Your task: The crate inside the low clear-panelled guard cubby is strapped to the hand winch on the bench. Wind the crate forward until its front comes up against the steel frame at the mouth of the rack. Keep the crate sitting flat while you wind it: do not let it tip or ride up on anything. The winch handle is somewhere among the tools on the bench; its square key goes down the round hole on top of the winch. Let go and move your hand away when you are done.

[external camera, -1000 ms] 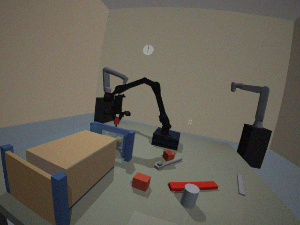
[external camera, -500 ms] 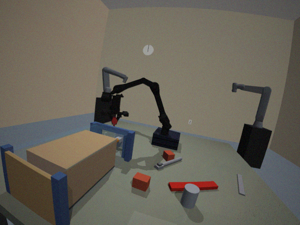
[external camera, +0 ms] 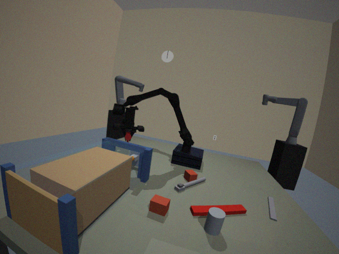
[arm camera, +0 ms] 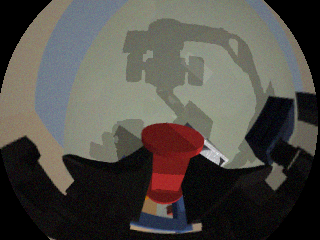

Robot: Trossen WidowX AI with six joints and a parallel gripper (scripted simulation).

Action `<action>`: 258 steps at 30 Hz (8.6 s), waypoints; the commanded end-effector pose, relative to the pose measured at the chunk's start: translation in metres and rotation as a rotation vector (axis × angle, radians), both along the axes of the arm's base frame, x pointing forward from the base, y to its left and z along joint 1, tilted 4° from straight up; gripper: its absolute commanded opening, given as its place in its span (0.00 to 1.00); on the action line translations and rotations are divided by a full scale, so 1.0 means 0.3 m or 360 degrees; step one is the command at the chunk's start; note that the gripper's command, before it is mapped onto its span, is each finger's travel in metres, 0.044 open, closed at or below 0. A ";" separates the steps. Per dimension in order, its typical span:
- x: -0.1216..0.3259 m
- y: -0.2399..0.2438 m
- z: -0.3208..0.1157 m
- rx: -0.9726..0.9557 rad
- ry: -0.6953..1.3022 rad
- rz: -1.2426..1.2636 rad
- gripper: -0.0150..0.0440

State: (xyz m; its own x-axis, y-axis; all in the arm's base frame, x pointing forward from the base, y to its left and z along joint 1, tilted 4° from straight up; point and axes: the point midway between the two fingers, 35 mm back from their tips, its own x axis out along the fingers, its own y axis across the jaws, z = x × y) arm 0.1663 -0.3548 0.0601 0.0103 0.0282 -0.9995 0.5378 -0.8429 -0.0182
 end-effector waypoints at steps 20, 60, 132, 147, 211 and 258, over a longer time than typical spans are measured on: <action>0.147 0.015 0.004 -0.0010 -0.0060 0.0038 0.25; 0.274 0.083 0.012 -0.0007 -0.0065 0.0038 0.25; 0.390 0.308 0.023 0.0002 -0.0071 0.0038 0.25; 0.391 0.362 0.024 0.0004 -0.0071 0.0038 0.25; 0.300 0.569 0.022 0.0013 -0.0068 0.0038 0.25; 0.157 0.657 0.016 0.0016 -0.0062 0.0038 0.25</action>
